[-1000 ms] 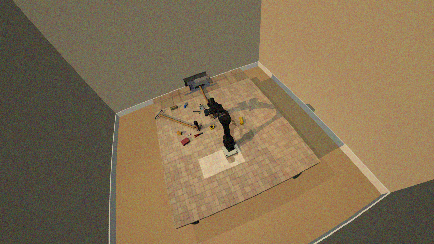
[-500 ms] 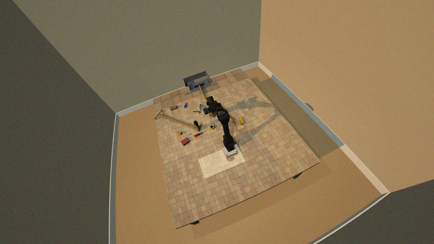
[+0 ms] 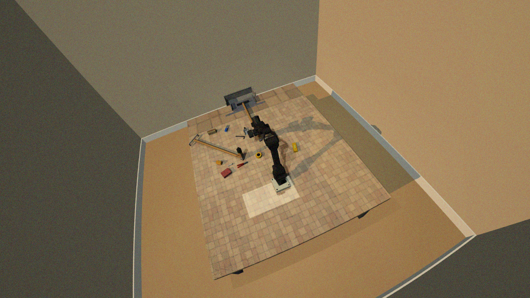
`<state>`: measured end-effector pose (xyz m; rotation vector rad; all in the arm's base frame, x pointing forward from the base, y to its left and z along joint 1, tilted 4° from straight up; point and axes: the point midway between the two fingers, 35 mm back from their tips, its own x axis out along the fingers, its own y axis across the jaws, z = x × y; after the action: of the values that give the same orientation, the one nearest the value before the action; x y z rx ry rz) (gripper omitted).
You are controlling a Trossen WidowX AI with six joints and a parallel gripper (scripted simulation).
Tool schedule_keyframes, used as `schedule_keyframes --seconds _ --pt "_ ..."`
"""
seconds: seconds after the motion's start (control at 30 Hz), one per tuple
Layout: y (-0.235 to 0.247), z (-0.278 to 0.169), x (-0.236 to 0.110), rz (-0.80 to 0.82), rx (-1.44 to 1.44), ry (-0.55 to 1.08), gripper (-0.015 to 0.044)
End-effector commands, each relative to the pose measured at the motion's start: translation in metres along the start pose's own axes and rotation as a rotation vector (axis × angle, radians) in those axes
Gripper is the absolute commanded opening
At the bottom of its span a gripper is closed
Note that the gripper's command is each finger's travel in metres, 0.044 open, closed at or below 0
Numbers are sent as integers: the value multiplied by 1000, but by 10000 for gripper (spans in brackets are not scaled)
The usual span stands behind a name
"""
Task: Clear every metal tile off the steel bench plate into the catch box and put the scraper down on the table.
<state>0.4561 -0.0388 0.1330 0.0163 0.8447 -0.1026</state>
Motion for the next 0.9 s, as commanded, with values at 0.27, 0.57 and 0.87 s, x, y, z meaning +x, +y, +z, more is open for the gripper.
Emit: schedule_keyframes --seconds 0.27,0.57,0.87 --pt "0 23 6 -2 4 -22 0" --pt "0 34 14 -2 4 -23 0" --pt "0 44 22 -2 4 -24 0"
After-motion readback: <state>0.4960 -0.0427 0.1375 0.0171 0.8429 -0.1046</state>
